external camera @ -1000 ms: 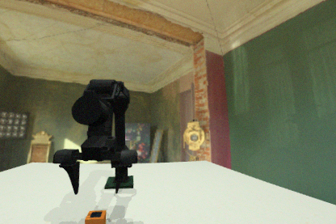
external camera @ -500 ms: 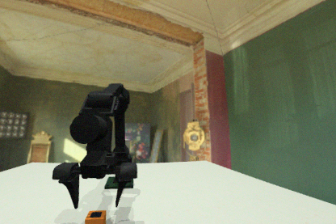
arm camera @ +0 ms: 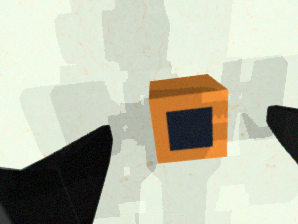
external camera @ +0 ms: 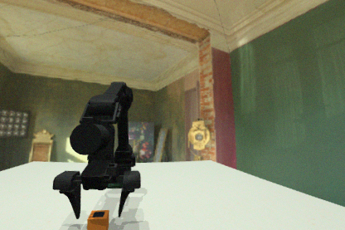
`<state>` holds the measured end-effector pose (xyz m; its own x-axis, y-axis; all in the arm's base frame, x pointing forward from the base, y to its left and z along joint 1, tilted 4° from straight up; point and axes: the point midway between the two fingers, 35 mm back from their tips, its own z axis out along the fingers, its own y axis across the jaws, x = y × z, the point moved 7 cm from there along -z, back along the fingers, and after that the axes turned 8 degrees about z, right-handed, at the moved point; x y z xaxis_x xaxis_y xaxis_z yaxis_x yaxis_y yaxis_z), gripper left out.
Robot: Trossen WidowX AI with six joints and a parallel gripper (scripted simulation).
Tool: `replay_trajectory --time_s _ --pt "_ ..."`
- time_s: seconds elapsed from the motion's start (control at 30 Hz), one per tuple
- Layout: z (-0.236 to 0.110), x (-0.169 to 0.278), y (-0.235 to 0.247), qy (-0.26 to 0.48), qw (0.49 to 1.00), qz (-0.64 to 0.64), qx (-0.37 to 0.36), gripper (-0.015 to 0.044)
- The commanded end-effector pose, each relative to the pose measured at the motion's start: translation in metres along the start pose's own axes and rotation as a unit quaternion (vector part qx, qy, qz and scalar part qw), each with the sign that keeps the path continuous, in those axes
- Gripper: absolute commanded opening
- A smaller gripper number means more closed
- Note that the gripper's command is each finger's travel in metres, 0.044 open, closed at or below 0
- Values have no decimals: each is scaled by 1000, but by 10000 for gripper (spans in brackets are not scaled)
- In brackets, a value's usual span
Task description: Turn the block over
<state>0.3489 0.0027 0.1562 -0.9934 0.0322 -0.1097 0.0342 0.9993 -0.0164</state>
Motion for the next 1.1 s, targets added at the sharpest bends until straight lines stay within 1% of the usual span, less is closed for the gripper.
replay_trajectory --time_s 0.0,0.07,0.4,0.97,1.03,1.07 --pt "9 1 0 4 1000 1 2 440" --pt "10 1 0 4 1000 1 2 440" --pt "10 1 0 4 1000 1 2 177" --pt "10 1 0 4 1000 1 2 64" --pt "7 1 0 4 1000 1 2 12" --pt "2 1 0 4 1000 1 2 0"
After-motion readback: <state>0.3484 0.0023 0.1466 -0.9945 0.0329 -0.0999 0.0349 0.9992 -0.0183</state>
